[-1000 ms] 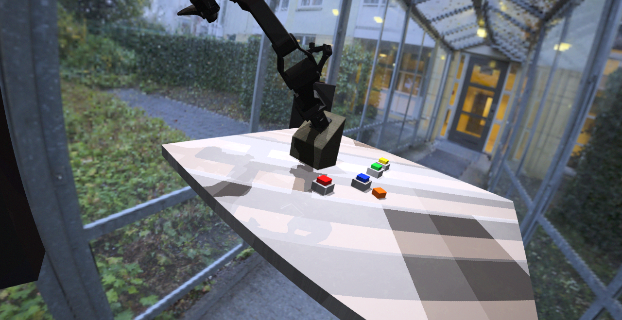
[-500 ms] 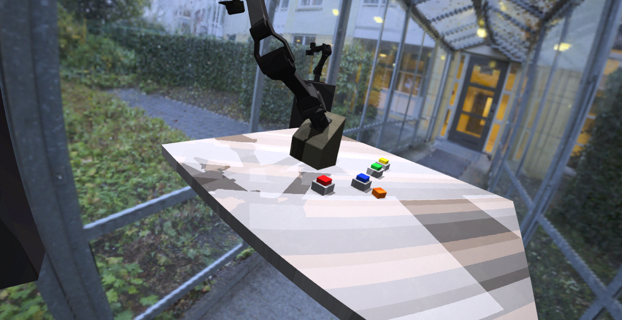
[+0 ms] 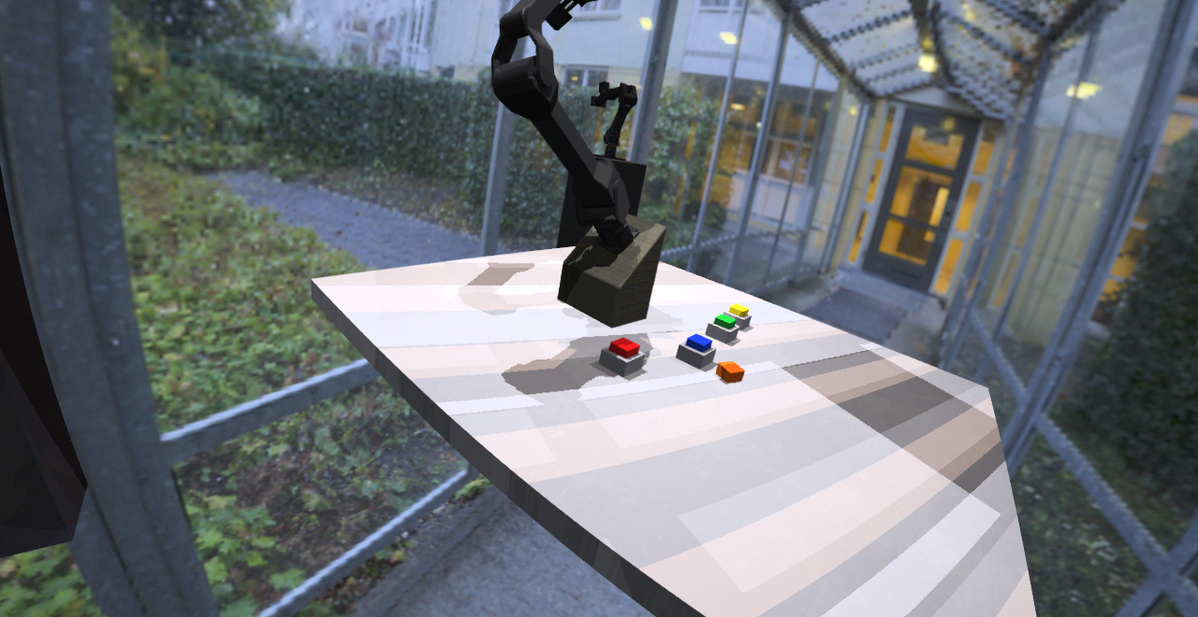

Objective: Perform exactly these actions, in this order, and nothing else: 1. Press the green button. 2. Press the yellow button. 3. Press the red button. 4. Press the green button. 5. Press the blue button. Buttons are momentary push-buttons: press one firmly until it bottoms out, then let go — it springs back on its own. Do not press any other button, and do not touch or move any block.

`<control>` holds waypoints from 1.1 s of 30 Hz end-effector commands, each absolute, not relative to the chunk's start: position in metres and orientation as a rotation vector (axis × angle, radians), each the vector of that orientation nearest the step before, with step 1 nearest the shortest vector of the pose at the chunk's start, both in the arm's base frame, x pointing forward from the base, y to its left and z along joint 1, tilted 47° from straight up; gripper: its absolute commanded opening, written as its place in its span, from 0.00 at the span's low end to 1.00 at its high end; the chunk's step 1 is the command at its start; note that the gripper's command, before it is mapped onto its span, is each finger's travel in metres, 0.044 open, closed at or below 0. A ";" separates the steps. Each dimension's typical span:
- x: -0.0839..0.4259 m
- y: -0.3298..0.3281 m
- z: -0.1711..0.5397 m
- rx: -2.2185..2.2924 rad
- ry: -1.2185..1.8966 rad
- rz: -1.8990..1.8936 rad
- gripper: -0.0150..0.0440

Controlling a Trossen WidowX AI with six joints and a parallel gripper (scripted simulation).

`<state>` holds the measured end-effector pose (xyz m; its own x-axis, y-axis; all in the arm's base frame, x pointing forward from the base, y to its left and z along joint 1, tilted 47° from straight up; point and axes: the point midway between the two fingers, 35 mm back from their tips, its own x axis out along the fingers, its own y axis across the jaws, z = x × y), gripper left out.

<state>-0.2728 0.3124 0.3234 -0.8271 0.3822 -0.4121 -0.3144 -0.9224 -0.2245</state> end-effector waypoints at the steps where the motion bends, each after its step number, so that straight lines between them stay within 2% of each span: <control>1: -0.235 0.353 0.270 -0.765 0.115 2.488 0.93; 9: -0.117 0.404 0.155 -0.878 0.718 1.891 0.93; 16: 0.001 0.389 0.063 -0.870 1.100 1.269 0.93; 25: 0.133 0.283 -0.030 -0.799 1.385 0.378 0.93; 33: 0.192 0.135 -0.070 -0.769 1.434 -0.418 0.93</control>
<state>0.1862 0.1819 -0.0629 0.1654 -0.5524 -0.8170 -0.3095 0.7575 -0.5748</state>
